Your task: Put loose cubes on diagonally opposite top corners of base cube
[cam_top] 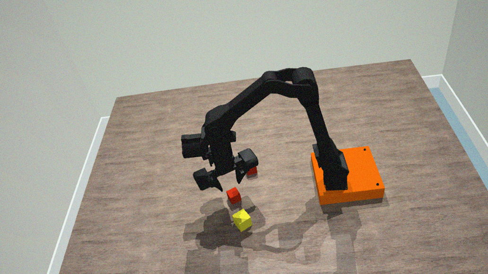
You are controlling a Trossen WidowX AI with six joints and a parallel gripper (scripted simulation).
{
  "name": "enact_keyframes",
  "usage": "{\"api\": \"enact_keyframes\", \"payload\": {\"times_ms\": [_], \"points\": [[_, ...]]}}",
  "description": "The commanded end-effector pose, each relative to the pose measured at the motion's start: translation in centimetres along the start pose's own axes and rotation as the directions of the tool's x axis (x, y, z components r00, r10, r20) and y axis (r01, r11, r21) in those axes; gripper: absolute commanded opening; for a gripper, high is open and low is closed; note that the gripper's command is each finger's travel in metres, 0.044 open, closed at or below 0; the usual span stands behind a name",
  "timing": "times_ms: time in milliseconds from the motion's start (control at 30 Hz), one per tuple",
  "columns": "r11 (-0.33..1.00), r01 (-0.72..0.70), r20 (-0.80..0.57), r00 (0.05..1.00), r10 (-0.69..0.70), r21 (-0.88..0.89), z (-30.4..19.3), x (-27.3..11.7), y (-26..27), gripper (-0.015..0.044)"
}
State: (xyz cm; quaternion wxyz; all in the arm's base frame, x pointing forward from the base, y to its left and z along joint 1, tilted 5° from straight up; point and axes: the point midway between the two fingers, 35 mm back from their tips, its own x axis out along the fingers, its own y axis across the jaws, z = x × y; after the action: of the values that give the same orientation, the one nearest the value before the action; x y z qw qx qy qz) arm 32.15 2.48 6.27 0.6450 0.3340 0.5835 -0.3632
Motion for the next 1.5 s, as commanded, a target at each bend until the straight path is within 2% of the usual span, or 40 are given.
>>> {"api": "enact_keyframes", "payload": {"times_ms": [0,833,1033,1467], "points": [[1.000,0.014,-0.011,1.000,-0.014,-0.006,-0.2,1.2,-0.3,0.0265],[1.000,0.014,-0.011,1.000,-0.014,-0.006,-0.3,4.4,-0.4,0.0265],[1.000,0.014,-0.011,1.000,-0.014,-0.006,-0.3,4.4,-0.4,0.0107],[1.000,0.016,-0.010,1.000,-0.016,-0.010,-0.1,2.8,-0.1,0.0105]]}}
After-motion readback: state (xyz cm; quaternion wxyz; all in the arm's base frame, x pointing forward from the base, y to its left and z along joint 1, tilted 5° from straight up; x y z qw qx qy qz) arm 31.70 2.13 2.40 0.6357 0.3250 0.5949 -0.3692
